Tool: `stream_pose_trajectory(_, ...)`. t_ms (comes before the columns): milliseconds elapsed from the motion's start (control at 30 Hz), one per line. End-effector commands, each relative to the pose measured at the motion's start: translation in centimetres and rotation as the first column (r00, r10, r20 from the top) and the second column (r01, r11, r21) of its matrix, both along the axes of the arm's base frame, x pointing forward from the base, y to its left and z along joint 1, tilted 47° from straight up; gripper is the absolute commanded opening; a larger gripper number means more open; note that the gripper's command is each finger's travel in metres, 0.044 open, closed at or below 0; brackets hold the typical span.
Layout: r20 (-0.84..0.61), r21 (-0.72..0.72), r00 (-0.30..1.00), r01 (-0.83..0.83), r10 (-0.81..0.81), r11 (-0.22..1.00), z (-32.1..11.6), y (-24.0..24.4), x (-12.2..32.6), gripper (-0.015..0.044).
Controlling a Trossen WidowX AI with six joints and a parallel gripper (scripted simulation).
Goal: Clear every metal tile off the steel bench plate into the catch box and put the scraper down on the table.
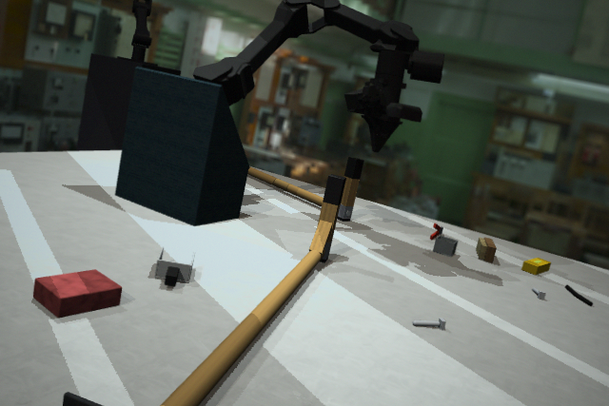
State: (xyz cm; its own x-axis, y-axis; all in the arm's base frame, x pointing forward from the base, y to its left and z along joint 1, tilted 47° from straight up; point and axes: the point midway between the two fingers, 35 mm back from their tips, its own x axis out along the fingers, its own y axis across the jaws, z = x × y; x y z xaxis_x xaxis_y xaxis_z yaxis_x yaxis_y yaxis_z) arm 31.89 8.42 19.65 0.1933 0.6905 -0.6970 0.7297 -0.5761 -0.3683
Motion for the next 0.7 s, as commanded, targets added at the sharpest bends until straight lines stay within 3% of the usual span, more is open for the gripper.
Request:
stream_pose_trajectory(0,0.052,-0.033,0.998,-0.036,0.038,0.999,-1.1,-1.5,1.5,0.0000)
stream_pose_trajectory(667,0.237,-0.172,0.942,-0.200,0.238,0.965,-6.8,-8.3,5.9,0.0000)
